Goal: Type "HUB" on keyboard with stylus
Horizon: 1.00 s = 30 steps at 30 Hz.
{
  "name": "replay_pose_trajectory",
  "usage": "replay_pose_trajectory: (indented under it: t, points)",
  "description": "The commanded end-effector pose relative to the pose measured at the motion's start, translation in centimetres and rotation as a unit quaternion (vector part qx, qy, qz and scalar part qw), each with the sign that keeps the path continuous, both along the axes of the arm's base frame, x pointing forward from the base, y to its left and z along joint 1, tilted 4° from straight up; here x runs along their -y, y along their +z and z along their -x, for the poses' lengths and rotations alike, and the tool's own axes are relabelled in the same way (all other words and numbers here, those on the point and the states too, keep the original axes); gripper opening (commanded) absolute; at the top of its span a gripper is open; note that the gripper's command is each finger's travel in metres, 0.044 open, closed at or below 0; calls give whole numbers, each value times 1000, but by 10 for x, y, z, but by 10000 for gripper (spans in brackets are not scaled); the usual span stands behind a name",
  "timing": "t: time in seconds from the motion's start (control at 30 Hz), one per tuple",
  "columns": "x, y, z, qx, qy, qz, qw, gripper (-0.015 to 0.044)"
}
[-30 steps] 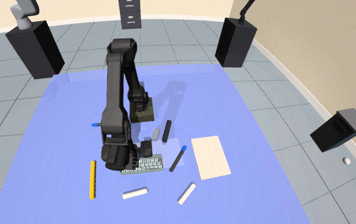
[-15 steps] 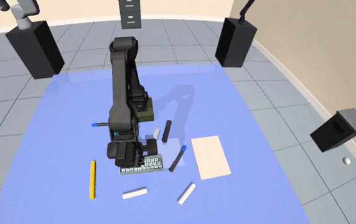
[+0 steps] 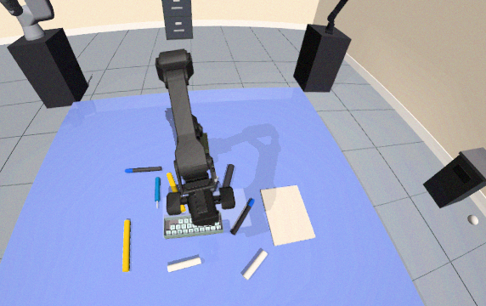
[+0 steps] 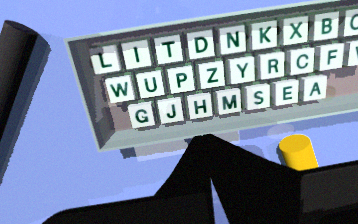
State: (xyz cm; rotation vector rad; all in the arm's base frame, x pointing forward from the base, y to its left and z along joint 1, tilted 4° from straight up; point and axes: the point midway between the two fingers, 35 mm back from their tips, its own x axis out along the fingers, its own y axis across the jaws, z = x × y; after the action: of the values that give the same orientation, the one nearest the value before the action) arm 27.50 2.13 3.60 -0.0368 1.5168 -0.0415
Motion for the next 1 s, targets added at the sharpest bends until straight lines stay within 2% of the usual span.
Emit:
replay_pose_trajectory:
  t: [0.0,0.13,0.5,0.63,0.77,0.97]
  points:
    - [-1,9,0,0,-3,1,1000,0]
    - [-4,57,3,0,-3,1,1000,0]
    - [-4,54,1,4,0,-1,1000,0]
    - [-4,54,1,4,0,-1,1000,105]
    - [-4,54,1,4,0,-1,1000,0]
    - [-4,54,1,4,0,-1,1000,0]
